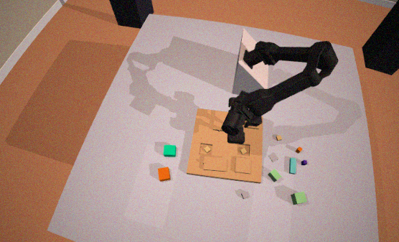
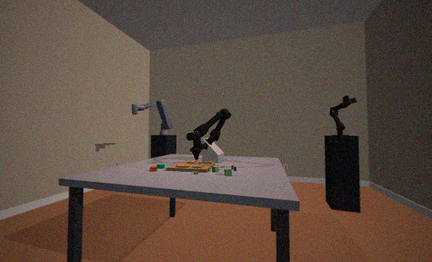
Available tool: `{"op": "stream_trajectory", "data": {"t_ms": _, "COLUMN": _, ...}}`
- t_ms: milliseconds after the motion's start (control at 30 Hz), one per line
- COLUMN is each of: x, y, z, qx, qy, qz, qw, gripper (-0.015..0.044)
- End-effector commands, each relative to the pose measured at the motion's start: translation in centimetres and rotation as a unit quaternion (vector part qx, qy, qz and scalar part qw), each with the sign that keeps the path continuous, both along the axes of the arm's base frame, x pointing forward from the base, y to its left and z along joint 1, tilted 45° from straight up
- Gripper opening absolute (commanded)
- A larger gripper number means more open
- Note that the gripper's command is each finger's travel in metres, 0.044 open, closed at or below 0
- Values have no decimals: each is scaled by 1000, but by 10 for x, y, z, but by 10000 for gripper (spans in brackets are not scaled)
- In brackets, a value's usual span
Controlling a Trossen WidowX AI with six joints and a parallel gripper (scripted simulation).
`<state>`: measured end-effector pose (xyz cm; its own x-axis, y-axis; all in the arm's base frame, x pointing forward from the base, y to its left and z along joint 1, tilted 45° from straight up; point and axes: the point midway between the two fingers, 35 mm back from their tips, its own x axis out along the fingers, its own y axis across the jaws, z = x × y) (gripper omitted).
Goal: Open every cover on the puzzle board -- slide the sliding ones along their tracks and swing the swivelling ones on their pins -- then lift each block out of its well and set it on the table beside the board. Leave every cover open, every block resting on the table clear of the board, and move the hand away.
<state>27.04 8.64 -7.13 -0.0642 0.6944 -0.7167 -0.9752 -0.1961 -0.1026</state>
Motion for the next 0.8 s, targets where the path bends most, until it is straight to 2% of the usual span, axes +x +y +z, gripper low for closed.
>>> {"op": "stream_trajectory", "data": {"t_ms": 0, "x": -1, "y": 1, "z": 0, "qx": 5, "qy": -18, "qz": 19, "qw": 1000, "gripper": 144}}
{"op": "stream_trajectory", "data": {"t_ms": 433, "x": -1, "y": 3, "z": -2, "qx": 11, "qy": -87, "qz": 91, "qw": 992, "gripper": 144}}
{"op": "stream_trajectory", "data": {"t_ms": 767, "x": -1, "y": 3, "z": -2, "qx": 8, "qy": -49, "qz": 52, "qw": 997, "gripper": 144}}
